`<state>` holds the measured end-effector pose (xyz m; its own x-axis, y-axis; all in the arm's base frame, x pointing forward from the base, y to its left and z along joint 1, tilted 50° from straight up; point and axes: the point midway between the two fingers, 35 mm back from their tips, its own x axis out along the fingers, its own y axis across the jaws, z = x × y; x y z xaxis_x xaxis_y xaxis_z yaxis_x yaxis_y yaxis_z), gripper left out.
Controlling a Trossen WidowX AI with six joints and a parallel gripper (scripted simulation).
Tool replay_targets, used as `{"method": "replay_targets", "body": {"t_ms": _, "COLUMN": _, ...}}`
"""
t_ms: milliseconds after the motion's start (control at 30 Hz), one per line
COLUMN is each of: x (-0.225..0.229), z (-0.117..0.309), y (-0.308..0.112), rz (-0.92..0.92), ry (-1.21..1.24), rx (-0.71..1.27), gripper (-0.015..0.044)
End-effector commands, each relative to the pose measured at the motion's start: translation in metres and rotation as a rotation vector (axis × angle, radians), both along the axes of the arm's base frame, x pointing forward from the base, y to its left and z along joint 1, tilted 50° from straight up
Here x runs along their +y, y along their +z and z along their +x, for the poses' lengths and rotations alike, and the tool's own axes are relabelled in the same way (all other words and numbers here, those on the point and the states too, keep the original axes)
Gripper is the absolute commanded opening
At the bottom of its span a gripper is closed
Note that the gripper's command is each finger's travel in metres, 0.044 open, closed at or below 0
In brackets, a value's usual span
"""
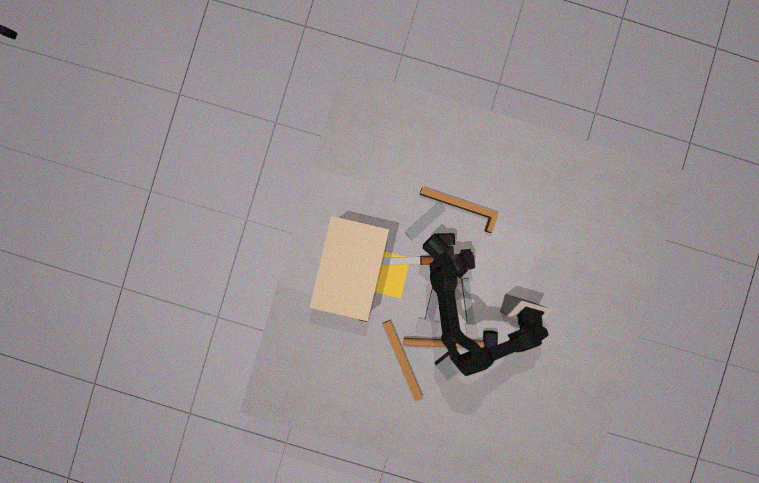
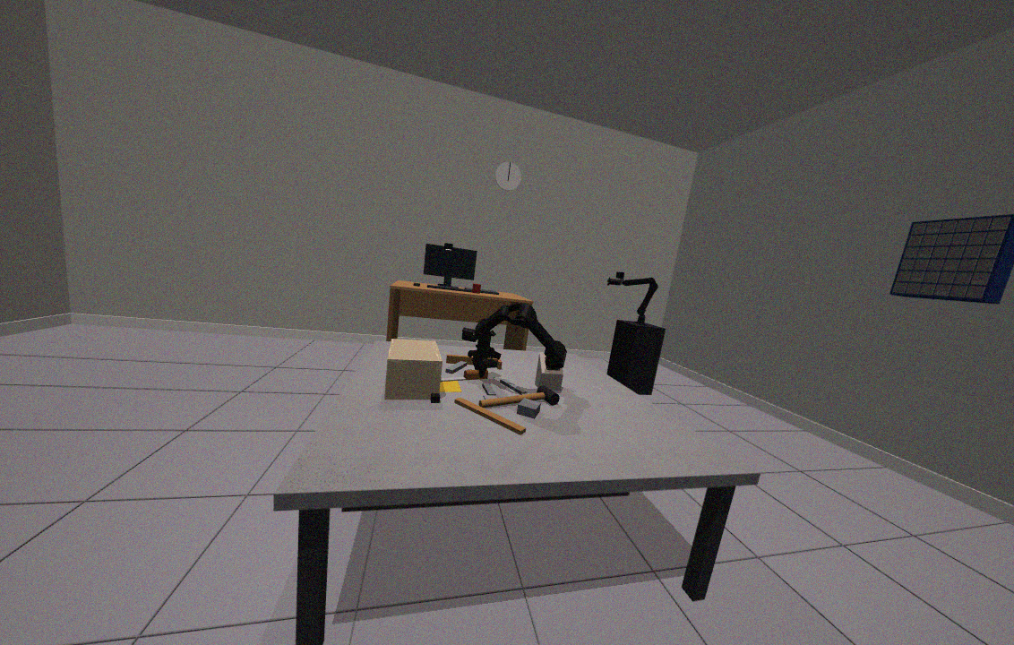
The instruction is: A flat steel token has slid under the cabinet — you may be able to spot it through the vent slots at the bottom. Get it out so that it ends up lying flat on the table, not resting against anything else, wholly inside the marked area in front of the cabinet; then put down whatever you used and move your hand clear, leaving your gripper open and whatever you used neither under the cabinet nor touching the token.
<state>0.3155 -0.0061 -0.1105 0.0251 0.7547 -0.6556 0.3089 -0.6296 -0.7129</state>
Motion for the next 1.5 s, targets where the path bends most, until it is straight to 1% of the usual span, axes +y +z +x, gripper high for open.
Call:
{"method": "replay_targets", "body": {"t_ms": 0, "x": -0.001, "z": -0.011, "y": -0.003, "rz": 0.002, "ry": 0.002, "rx": 0.007, "gripper": 0.0000}}
{"method": "replay_targets", "body": {"t_ms": 1333, "x": -0.018, "z": -0.076, "y": -0.023, "rz": 0.000, "ry": 0.002, "rx": 0.009, "gripper": 0.0000}}
{"method": "replay_targets", "body": {"t_ms": 1467, "x": -0.018, "z": -0.073, "y": -0.022, "rz": -0.002, "ry": 0.003, "rx": 0.006, "gripper": 0.0000}}
